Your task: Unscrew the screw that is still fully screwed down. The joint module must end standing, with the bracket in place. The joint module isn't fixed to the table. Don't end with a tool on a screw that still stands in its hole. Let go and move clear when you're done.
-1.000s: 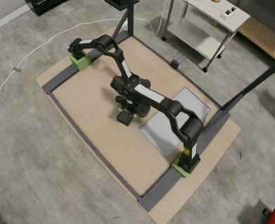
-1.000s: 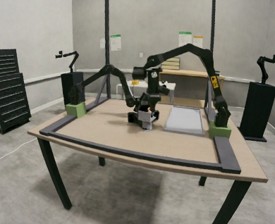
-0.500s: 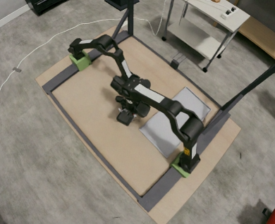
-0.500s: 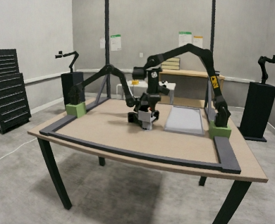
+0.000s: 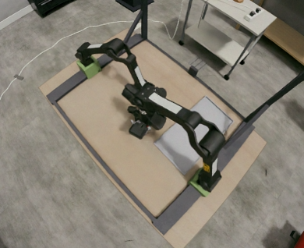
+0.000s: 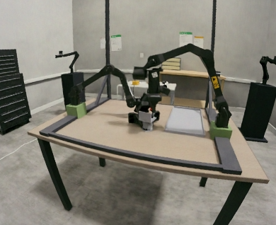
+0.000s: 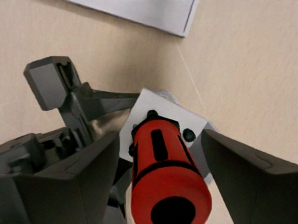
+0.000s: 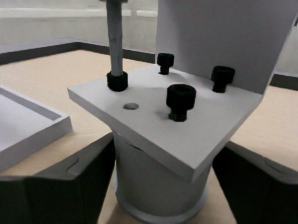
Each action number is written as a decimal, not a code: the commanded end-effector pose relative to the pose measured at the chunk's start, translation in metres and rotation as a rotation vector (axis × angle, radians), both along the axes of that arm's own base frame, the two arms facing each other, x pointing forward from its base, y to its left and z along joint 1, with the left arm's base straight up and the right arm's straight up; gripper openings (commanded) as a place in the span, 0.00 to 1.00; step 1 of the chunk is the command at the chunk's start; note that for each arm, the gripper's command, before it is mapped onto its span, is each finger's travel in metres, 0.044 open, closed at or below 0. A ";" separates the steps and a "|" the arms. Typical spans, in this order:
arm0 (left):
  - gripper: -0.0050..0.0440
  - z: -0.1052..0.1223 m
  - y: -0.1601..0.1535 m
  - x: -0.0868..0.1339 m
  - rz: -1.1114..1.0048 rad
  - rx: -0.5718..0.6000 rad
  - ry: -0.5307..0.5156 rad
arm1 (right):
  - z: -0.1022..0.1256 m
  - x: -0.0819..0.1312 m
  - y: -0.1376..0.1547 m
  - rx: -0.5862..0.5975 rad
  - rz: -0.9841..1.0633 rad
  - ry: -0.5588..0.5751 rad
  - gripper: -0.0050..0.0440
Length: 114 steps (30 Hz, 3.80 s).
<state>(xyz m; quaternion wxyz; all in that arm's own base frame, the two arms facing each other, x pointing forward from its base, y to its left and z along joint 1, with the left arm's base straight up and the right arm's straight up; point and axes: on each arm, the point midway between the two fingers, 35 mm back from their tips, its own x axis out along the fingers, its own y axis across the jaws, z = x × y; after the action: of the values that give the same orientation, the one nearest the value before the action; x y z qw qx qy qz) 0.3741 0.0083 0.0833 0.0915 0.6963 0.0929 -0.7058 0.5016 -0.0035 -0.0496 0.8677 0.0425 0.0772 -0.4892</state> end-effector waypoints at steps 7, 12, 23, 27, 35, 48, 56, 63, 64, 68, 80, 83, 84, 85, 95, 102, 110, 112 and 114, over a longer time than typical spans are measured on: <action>0.61 0.014 0.001 0.007 -0.001 -0.003 -0.041 | 0.015 0.007 0.000 0.010 -0.003 -0.037 0.60; 0.61 0.013 0.001 0.005 0.000 -0.001 -0.038 | 0.015 0.007 0.000 0.010 -0.003 -0.037 0.60; 0.61 0.016 0.001 0.003 -0.001 -0.024 -0.056 | 0.015 0.007 0.000 0.010 -0.003 -0.037 0.60; 0.61 0.016 0.001 0.003 -0.001 -0.037 -0.064 | 0.015 0.007 0.000 0.010 -0.003 -0.037 0.60; 0.61 0.013 0.001 0.002 -0.001 -0.044 -0.060 | 0.015 0.007 0.000 0.010 -0.003 -0.037 0.60; 0.61 0.012 0.001 0.003 -0.001 -0.051 -0.063 | 0.015 0.007 0.000 0.010 -0.003 -0.037 0.60; 0.37 0.012 0.001 0.003 -0.001 -0.051 -0.063 | 0.015 0.007 0.000 0.010 -0.003 -0.037 0.60; 0.37 0.012 0.001 0.003 -0.001 -0.051 -0.063 | 0.015 0.007 0.000 0.010 -0.003 -0.037 0.60; 0.37 0.012 0.001 0.003 -0.001 -0.051 -0.063 | 0.015 0.007 0.000 0.010 -0.003 -0.037 0.60; 0.37 0.012 0.001 0.003 -0.001 -0.051 -0.063 | 0.015 0.007 0.000 0.010 -0.003 -0.037 0.60; 0.37 0.012 0.001 0.003 -0.001 -0.051 -0.063 | 0.015 0.007 0.000 0.010 -0.003 -0.037 0.60; 0.37 0.012 0.001 0.003 -0.001 -0.051 -0.063 | 0.015 0.007 0.000 0.010 -0.003 -0.037 0.60; 0.37 0.012 0.001 0.003 -0.001 -0.051 -0.063 | 0.015 0.007 0.000 0.010 -0.003 -0.037 0.60; 0.37 0.012 0.001 0.003 -0.001 -0.051 -0.063 | 0.015 0.007 0.000 0.010 -0.003 -0.037 0.60; 0.37 0.010 -0.002 0.007 0.001 -0.017 -0.043 | 0.015 0.007 0.000 0.010 -0.003 -0.037 0.60; 0.37 0.012 -0.002 0.005 0.000 -0.015 -0.046 | 0.015 0.007 0.000 0.010 -0.003 -0.037 0.60; 0.37 0.010 -0.004 0.008 0.001 -0.001 -0.036 | 0.015 0.007 0.000 0.010 -0.003 -0.037 0.60; 0.37 0.010 -0.004 0.008 0.001 0.001 -0.035 | 0.015 0.007 0.000 0.010 -0.003 -0.037 0.60; 0.37 0.010 -0.004 0.008 0.001 0.004 -0.033 | 0.015 0.007 0.000 0.010 -0.003 -0.037 0.60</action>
<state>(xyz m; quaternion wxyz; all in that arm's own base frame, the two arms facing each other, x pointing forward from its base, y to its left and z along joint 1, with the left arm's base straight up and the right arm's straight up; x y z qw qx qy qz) 0.3763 0.0056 0.0854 0.0934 0.6991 0.0913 -0.7030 0.5016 -0.0035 -0.0496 0.8677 0.0426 0.0772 -0.4892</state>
